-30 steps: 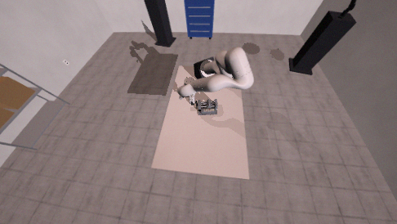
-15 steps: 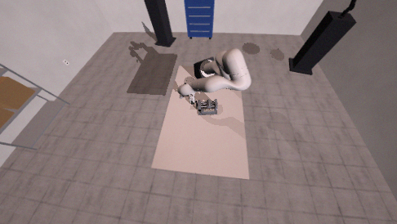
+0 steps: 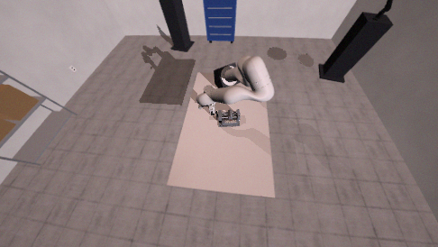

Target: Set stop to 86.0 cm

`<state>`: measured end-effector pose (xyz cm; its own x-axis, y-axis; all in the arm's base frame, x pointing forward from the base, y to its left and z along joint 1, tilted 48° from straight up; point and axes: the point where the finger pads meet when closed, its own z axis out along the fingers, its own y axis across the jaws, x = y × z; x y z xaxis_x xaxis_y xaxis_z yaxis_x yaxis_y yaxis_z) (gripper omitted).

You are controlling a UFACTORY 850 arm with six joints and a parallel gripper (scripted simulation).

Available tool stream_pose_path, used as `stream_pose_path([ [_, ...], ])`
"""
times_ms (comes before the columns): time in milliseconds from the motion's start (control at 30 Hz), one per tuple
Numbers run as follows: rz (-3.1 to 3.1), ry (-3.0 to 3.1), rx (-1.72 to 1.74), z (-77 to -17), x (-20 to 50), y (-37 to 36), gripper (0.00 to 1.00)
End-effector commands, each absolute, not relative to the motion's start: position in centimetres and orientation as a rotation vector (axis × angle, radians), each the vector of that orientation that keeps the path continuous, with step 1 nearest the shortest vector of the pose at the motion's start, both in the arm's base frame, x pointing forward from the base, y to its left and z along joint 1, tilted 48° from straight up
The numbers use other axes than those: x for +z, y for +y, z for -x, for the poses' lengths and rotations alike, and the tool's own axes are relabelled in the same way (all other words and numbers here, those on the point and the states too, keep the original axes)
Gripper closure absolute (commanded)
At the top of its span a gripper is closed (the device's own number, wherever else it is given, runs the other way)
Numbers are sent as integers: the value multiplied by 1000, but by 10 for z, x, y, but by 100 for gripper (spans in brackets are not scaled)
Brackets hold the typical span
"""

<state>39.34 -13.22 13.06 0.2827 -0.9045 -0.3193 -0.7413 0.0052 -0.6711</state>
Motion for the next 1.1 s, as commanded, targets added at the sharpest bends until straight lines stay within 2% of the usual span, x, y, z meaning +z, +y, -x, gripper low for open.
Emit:
stream_pose_path([
  [0,1770,1497,-265,-395,128,-131,94],
  [1067,1770,1497,-265,-417,119,-121,94],
])
